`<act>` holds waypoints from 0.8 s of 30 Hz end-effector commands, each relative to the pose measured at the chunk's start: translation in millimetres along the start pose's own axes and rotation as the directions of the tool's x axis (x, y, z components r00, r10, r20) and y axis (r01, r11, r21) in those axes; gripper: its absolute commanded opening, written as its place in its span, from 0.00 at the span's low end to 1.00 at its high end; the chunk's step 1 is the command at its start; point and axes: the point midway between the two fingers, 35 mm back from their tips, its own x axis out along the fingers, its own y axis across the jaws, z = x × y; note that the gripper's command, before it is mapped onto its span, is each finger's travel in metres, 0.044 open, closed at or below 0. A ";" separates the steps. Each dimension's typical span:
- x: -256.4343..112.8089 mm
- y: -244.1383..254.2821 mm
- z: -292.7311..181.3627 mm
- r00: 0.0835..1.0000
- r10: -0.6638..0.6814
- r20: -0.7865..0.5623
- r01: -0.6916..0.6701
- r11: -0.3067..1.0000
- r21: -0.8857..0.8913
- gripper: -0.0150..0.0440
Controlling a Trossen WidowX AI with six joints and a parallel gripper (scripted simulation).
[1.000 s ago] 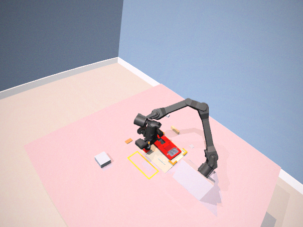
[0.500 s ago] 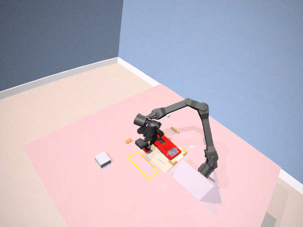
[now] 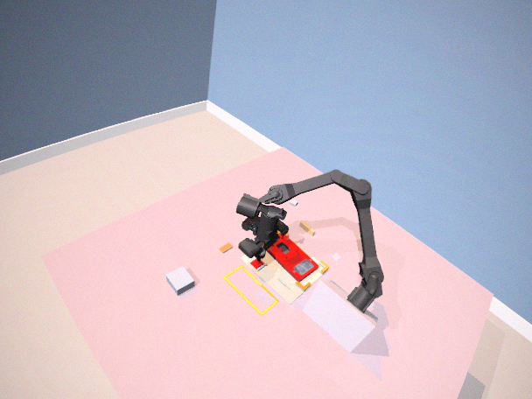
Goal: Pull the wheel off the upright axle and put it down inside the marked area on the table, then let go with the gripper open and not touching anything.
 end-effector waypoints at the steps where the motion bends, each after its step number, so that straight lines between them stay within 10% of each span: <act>1: -4.5 -1.3 0.8 1.000 0.004 0.001 -0.004 1.000 0.008 0.25; 24: -35.3 42.8 -24.0 1.000 0.009 0.000 -0.009 1.000 0.000 0.25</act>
